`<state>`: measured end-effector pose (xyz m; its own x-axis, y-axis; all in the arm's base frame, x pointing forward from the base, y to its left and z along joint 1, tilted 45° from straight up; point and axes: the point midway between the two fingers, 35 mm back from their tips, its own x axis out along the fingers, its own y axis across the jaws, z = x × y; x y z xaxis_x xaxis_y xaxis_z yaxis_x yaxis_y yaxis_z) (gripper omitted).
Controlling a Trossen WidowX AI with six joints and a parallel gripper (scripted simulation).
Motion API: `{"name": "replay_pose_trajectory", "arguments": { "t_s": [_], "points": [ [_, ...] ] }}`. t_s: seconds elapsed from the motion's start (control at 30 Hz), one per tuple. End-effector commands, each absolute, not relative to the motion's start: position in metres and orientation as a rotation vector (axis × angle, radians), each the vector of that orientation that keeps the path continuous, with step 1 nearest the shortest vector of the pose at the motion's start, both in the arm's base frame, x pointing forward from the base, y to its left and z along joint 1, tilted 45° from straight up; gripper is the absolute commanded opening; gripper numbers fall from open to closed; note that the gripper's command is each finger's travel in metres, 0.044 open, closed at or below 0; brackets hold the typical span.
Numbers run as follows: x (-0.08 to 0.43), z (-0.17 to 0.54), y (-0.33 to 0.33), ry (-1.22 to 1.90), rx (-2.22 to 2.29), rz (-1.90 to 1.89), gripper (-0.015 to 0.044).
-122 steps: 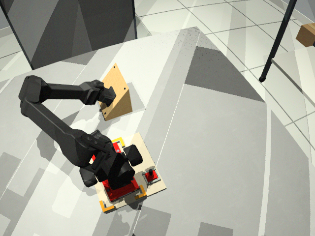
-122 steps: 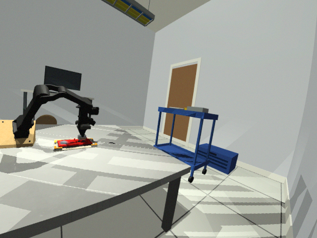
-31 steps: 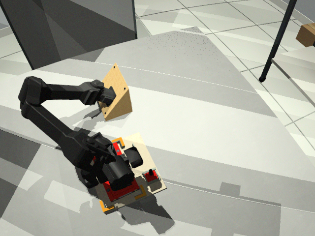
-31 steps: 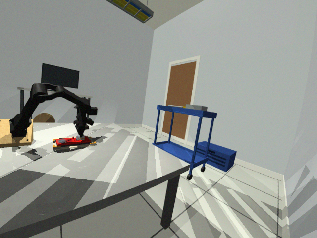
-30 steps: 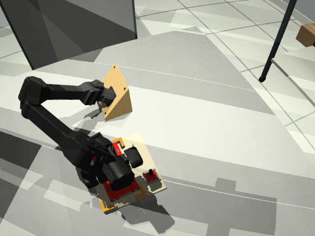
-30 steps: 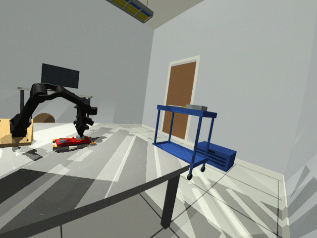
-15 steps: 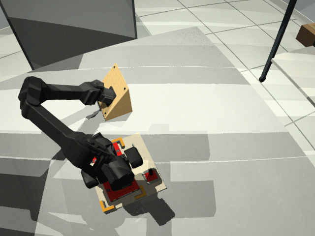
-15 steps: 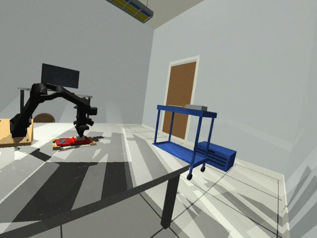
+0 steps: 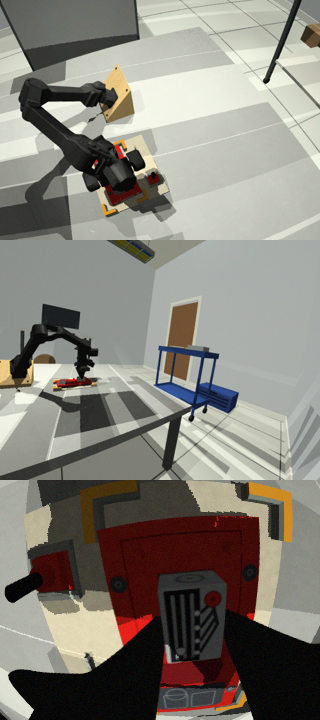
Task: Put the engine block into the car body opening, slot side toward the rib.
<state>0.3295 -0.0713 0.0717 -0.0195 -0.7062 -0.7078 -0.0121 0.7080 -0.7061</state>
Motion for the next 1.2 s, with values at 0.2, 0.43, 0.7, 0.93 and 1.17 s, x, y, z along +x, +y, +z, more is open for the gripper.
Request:
{"name": "replay_pose_trajectory", "arguments": {
  "t_s": [0.2,0.43,0.7,0.93,1.17],
  "points": [
    [0.3287,0.0699,-0.0725,1.51,-0.626,-0.61,0.0159],
    [0.3287,0.0694,-0.0731,1.51,-0.626,-0.61,0.0159],
    [0.3295,0.0706,-0.0724,1.505,-0.618,-0.612,0.0369],
    [0.3295,0.0706,-0.0724,1.505,-0.618,-0.612,0.044],
    [0.3295,0.0706,-0.0724,1.505,-0.618,-0.612,0.044]
  ]
}}
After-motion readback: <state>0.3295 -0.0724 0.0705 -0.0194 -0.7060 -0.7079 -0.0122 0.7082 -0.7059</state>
